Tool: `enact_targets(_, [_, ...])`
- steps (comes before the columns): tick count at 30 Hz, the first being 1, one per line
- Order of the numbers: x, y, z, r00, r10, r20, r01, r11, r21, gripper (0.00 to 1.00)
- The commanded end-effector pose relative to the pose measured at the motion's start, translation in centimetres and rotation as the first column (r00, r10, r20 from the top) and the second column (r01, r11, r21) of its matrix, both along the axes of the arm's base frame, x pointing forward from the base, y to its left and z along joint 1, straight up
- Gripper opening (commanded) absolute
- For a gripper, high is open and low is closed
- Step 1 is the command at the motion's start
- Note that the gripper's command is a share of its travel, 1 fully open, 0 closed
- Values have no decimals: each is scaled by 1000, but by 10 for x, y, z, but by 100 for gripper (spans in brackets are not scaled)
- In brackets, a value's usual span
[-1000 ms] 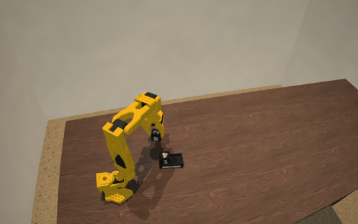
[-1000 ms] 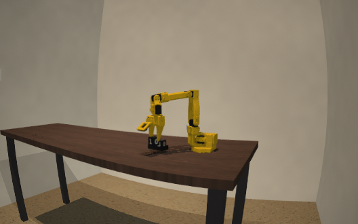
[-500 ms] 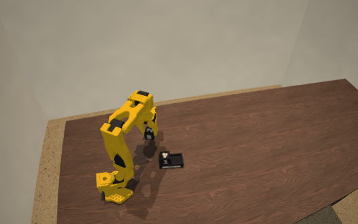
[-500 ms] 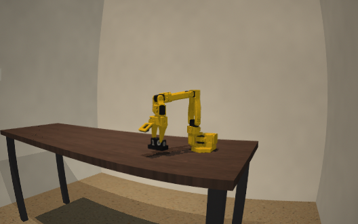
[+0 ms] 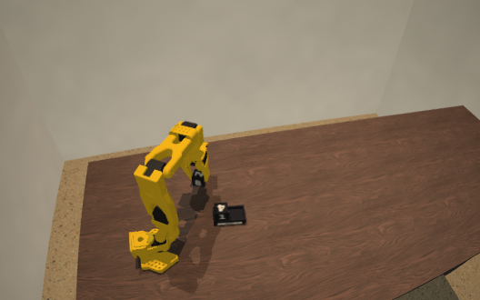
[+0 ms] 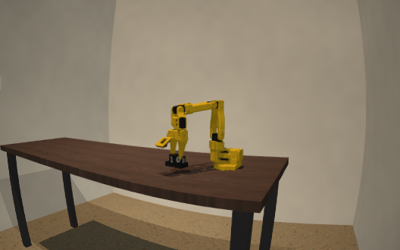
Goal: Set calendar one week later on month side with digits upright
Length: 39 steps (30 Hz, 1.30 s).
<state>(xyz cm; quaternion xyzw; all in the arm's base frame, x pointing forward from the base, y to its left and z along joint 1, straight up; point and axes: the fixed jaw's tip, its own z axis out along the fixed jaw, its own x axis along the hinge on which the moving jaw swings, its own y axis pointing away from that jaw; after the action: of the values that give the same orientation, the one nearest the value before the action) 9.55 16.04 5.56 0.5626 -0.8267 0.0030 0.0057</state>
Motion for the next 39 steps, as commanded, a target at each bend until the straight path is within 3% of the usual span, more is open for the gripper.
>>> enact_targets(1, [1, 5, 8, 1000, -1, 30, 0, 999, 49, 0])
enact_targets(3, [-4, 4, 9, 999, -2, 33, 0, 998, 56, 0])
enact_targets(39, [-4, 4, 3, 999, -2, 33, 0, 998, 56, 0])
